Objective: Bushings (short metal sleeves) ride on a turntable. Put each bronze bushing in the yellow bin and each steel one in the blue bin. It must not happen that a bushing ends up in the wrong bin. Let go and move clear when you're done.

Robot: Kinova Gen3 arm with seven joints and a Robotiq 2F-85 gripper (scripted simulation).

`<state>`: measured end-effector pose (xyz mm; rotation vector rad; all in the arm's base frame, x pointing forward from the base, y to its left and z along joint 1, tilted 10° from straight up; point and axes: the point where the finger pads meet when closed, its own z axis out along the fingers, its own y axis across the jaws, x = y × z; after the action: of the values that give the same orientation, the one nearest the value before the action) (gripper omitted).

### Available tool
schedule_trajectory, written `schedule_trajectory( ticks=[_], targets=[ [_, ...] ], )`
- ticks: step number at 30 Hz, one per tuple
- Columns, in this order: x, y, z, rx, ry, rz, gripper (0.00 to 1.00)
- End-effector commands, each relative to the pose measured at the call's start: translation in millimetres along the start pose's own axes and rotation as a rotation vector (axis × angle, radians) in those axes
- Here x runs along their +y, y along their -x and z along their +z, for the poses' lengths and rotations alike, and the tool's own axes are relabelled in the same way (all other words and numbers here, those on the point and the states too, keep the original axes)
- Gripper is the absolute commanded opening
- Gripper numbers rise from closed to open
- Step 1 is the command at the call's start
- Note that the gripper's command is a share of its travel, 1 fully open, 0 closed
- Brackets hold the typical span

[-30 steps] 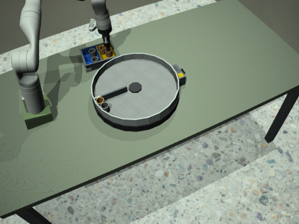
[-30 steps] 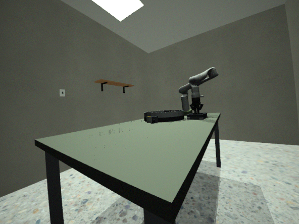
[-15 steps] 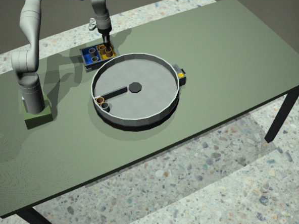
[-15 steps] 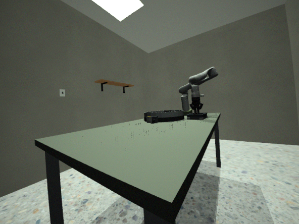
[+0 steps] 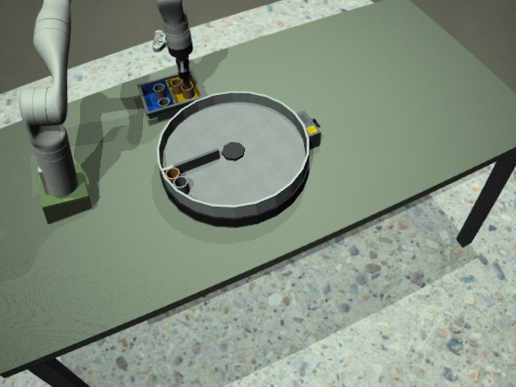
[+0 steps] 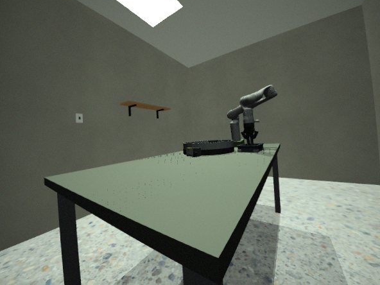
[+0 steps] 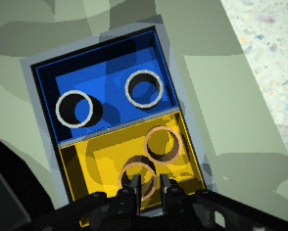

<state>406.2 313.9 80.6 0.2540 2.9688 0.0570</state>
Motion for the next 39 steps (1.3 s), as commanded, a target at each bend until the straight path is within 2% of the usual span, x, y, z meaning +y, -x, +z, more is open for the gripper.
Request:
schedule_trajectory(
  ticks=[1,5,7,8,11,16,39],
  targets=[
    [1,0,-0.9,-0.001,0.002,0.0,0.19],
    [0,0,-43.3,-0.001,0.002,0.0,0.19],
    [0,0,-43.3,-0.001,0.002,0.0,0.19],
    [0,0,-53.9,-0.001,0.002,0.0,0.19],
    [0,0,-53.9,-0.001,0.002,0.0,0.19],
    [0,0,-107.0,-0.001,0.002,0.0,0.19],
    [0,0,-106.9,-0.001,0.001,0.0,0.19]
  ],
)
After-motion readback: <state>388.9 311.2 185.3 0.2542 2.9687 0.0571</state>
